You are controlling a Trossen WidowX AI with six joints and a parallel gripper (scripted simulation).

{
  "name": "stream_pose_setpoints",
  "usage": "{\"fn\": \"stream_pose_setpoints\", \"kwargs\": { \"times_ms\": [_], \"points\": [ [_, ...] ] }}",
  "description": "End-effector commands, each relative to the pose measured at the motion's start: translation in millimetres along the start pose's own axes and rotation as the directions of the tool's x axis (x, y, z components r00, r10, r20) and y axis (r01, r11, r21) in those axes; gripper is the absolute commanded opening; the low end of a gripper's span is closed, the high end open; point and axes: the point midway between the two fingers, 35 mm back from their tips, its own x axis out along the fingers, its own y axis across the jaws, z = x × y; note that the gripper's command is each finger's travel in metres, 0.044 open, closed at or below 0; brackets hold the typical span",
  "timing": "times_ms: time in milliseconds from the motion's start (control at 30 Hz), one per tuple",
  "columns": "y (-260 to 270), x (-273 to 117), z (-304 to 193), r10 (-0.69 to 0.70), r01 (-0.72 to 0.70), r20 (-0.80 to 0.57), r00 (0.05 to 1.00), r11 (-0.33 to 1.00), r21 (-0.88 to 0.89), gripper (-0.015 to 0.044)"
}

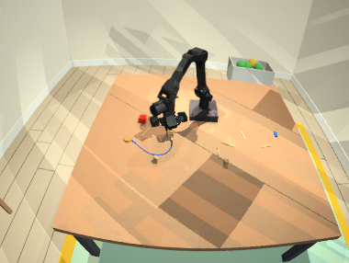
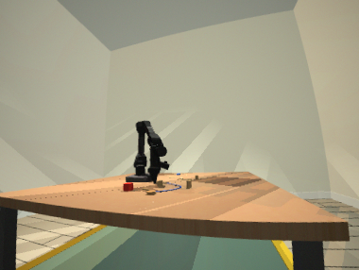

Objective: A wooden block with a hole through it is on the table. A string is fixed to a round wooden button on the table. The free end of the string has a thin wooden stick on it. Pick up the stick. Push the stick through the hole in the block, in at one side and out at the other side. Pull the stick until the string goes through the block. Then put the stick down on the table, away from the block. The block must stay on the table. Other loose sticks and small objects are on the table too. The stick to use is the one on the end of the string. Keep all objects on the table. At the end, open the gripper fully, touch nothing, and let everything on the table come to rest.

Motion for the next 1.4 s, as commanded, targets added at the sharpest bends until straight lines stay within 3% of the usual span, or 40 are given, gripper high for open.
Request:
{"fn": "stream_pose_setpoints", "kwargs": {
  "times_ms": [0,433,1367],
  "points": [
    [-0.1,-0.3,0.0,-0.001,0.001,0.000,1.000,1.000,0.000,0.0000],
    [0.0,2.3,-1.8,0.002,-0.002,0.065,0.998,1.000,-0.003,0.0000],
    [-0.4,2.3,-5.1,0.011,-0.011,0.065,0.998,1.000,-0.004,0.0000]
  ]
}}
